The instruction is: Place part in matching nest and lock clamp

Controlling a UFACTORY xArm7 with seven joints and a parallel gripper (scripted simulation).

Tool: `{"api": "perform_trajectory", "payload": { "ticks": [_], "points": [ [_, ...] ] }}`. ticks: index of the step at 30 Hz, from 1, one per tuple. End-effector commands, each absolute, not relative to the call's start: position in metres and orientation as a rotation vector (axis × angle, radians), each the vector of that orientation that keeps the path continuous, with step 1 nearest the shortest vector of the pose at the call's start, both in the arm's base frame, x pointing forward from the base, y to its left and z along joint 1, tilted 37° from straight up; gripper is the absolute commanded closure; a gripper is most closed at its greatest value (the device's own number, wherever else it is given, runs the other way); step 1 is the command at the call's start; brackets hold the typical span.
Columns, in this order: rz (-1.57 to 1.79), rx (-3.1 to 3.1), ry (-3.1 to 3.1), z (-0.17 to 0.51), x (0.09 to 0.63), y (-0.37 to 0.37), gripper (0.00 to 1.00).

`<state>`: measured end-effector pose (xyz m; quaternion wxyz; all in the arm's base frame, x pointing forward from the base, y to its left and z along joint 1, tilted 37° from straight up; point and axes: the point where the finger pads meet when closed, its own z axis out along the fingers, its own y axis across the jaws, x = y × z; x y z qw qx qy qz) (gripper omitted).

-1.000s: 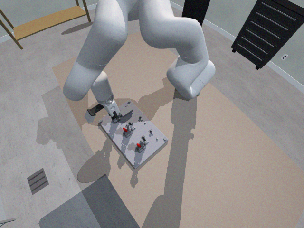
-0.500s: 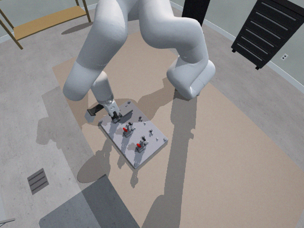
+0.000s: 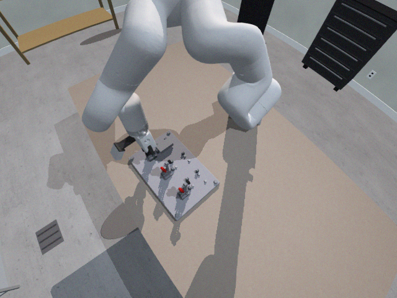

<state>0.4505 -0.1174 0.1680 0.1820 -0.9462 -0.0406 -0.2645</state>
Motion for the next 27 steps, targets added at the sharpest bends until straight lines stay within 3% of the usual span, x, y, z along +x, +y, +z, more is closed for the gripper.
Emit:
{"api": "perform_trajectory", "payload": {
  "ticks": [1, 27],
  "points": [
    [-0.749, -2.672, -0.113, 0.169, 0.4511, -0.1187, 1.0],
    [-0.75, -2.672, -0.113, 0.1747, 0.461, -0.1188, 1.0]
  ]
}}
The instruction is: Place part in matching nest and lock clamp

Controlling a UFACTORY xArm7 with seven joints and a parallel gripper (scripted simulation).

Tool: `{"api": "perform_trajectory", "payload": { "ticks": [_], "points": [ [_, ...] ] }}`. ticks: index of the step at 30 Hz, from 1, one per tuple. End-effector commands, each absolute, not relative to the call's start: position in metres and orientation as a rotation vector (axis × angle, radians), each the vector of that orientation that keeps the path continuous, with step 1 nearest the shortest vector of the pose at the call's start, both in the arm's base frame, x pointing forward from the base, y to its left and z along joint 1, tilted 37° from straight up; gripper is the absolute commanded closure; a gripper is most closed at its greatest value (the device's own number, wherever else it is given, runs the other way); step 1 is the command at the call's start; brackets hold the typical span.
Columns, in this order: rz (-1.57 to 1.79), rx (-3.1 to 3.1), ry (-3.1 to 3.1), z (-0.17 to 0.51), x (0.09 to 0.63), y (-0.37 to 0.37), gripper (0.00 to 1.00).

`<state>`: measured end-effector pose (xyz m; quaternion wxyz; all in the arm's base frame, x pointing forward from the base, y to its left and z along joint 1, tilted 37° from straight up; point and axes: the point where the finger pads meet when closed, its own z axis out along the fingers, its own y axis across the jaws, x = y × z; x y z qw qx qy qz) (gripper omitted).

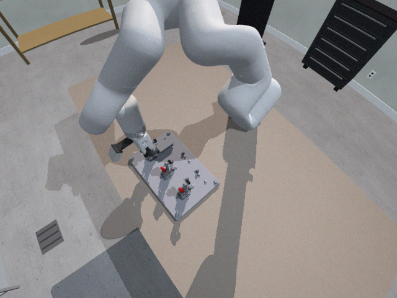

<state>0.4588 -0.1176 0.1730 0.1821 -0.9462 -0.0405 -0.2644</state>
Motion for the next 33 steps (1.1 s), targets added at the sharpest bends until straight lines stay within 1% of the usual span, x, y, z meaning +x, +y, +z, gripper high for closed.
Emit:
{"api": "perform_trajectory", "payload": {
  "ticks": [1, 33],
  "points": [
    [-0.75, -2.672, -0.113, 0.175, 0.462, -0.119, 1.0],
    [-0.75, -2.672, -0.113, 0.178, 0.492, -0.114, 1.0]
  ]
}}
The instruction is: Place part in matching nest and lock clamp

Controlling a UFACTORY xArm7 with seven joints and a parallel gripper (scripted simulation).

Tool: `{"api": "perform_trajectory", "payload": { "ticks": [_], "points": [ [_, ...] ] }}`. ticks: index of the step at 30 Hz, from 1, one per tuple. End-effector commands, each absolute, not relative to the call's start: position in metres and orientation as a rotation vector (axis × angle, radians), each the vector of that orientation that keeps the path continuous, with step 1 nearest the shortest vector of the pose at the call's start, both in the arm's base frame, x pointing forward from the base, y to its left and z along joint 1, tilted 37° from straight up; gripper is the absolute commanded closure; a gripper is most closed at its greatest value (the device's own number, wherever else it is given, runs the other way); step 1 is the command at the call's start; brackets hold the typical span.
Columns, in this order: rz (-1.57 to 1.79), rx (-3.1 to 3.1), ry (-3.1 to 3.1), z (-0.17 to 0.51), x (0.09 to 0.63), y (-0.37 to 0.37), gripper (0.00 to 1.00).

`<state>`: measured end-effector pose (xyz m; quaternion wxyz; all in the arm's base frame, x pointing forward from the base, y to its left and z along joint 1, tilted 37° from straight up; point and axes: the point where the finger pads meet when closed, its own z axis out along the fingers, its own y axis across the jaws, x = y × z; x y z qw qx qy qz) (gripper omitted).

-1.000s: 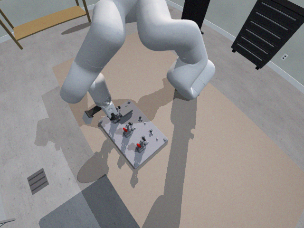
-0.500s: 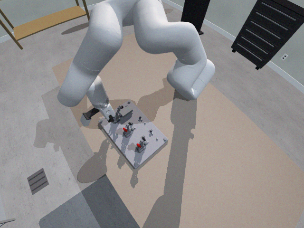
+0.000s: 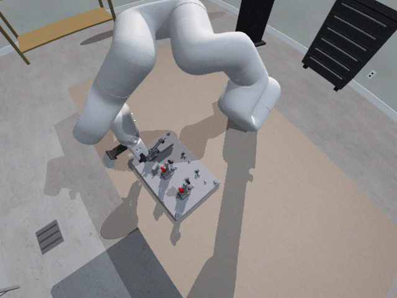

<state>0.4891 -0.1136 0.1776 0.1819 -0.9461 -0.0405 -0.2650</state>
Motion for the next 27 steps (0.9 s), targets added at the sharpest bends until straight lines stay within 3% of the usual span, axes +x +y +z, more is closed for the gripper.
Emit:
{"api": "perform_trajectory", "payload": {
  "ticks": [1, 27],
  "points": [
    [-0.75, -2.672, -0.113, 0.177, 0.493, -0.114, 1.0],
    [-0.75, -2.672, -0.113, 0.17, 0.508, -0.109, 1.0]
  ]
}}
